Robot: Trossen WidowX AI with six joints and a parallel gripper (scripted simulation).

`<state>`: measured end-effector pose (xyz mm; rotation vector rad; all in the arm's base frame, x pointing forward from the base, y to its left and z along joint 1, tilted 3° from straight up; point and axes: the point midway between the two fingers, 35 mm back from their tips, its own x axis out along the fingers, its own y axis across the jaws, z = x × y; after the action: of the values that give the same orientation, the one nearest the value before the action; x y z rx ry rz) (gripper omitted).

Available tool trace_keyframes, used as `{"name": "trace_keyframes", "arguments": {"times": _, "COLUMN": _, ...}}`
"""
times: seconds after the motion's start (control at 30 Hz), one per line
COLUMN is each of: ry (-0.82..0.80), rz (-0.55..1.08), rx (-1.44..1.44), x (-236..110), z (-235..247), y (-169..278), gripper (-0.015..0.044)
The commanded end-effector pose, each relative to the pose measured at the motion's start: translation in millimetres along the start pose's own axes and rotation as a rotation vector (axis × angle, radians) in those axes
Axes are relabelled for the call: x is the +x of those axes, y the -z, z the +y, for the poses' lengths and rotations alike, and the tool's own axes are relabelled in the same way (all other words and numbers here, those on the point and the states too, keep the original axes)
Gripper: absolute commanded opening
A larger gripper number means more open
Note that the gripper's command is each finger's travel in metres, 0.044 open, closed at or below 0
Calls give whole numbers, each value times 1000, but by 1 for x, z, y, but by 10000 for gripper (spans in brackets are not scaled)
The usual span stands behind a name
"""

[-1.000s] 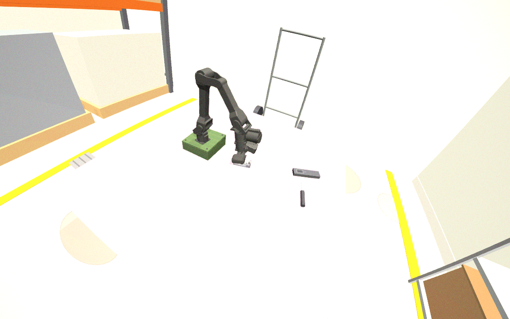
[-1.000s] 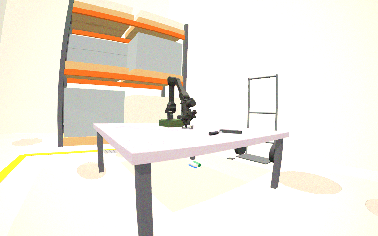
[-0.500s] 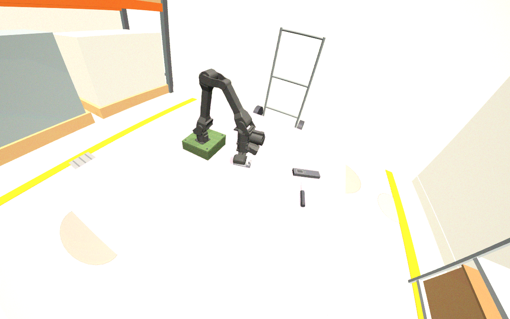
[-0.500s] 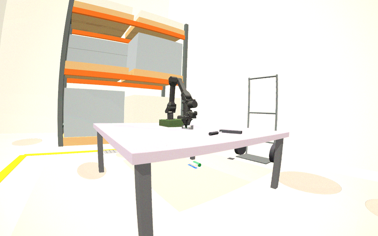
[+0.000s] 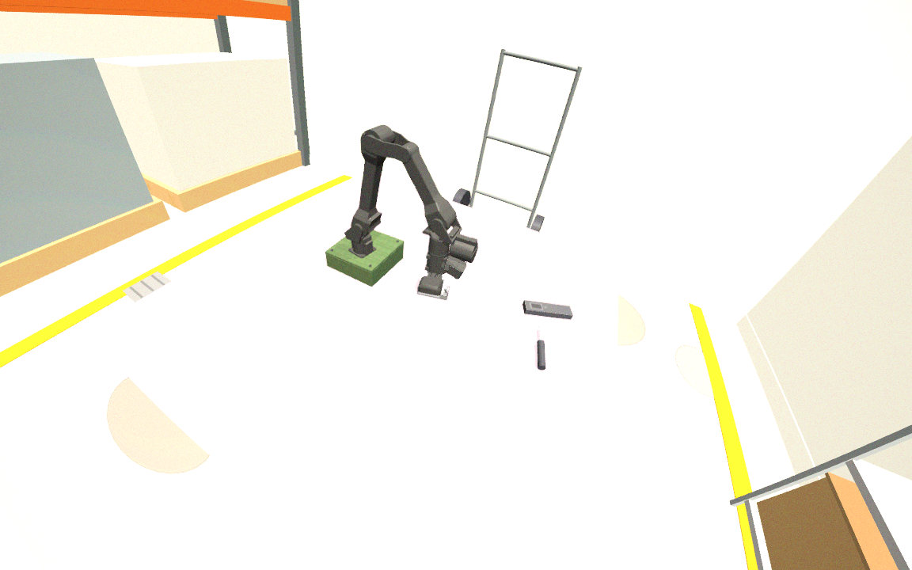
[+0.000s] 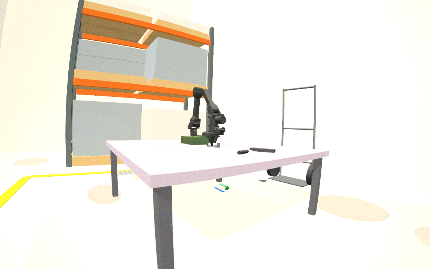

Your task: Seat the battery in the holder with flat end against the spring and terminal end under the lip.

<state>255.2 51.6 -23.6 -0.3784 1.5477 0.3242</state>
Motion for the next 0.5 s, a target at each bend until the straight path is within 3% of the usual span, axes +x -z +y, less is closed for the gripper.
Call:
{"name": "trace_keyframes", "arguments": {"times": 0.0, "ry": 4, "rz": 15, "rx": 2, "x": 1, "z": -1, "y": 0, "gripper": 74}}
{"name": "trace_keyframes", "arguments": {"times": 0.47, "ry": -2, "rz": 15, "rx": 2, "x": 1, "z": -1, "y": -11, "gripper": 74}}
